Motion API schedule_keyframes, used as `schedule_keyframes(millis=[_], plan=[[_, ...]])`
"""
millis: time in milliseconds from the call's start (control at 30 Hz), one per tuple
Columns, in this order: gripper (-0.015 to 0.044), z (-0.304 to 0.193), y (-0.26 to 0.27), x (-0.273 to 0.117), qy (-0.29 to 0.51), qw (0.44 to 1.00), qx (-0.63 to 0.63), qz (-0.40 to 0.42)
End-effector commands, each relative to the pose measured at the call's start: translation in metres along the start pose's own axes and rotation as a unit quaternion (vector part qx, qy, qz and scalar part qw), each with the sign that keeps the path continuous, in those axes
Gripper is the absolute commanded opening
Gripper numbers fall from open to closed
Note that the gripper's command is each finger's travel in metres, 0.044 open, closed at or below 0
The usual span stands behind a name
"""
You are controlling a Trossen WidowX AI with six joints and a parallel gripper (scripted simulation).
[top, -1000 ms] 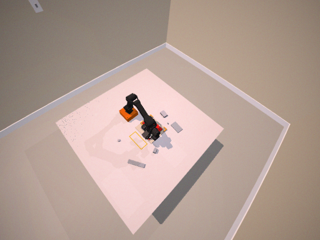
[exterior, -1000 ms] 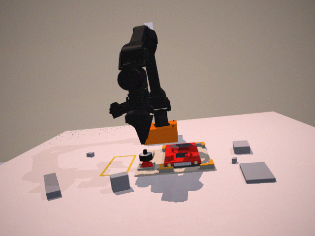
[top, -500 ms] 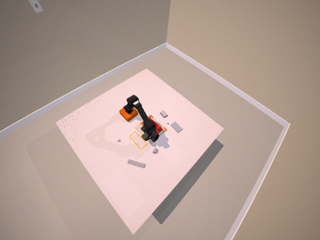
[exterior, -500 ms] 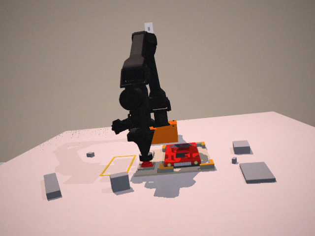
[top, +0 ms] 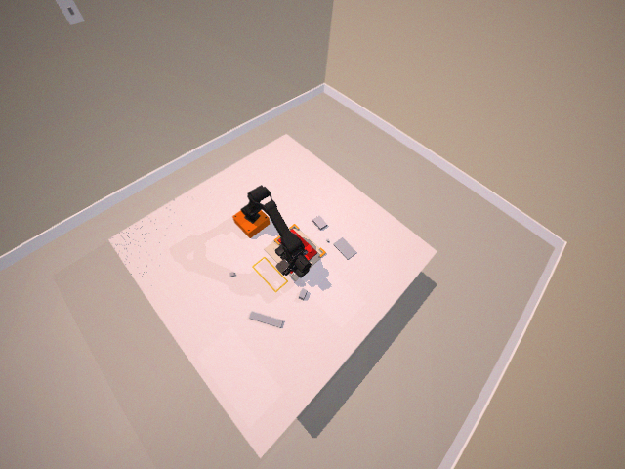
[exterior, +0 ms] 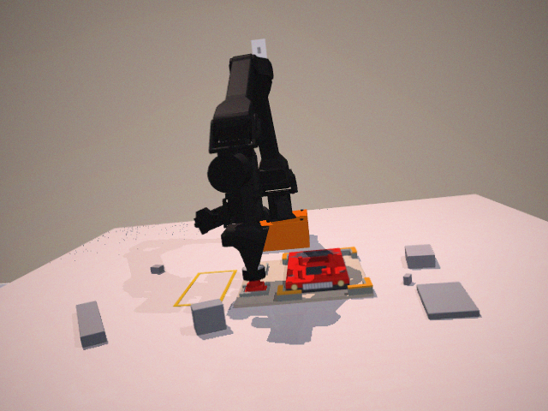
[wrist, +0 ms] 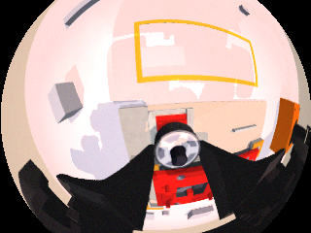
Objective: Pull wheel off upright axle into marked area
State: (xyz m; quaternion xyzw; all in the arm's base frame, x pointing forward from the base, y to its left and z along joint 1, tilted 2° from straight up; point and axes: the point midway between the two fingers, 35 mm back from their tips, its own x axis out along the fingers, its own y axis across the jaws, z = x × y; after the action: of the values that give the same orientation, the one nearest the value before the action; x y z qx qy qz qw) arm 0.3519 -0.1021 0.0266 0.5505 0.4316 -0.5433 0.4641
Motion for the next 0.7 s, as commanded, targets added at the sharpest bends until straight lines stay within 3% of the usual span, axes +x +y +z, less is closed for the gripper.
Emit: schedule_keyframes(millis=[0, 667], plan=[[0.0, -0.0001, 0.0, -0.0014, 0.0, 1.0, 0.0, 0.0], [0.0, -0.0001, 0.0003, -0.008, 0.0, 1.0, -0.001, 0.001]])
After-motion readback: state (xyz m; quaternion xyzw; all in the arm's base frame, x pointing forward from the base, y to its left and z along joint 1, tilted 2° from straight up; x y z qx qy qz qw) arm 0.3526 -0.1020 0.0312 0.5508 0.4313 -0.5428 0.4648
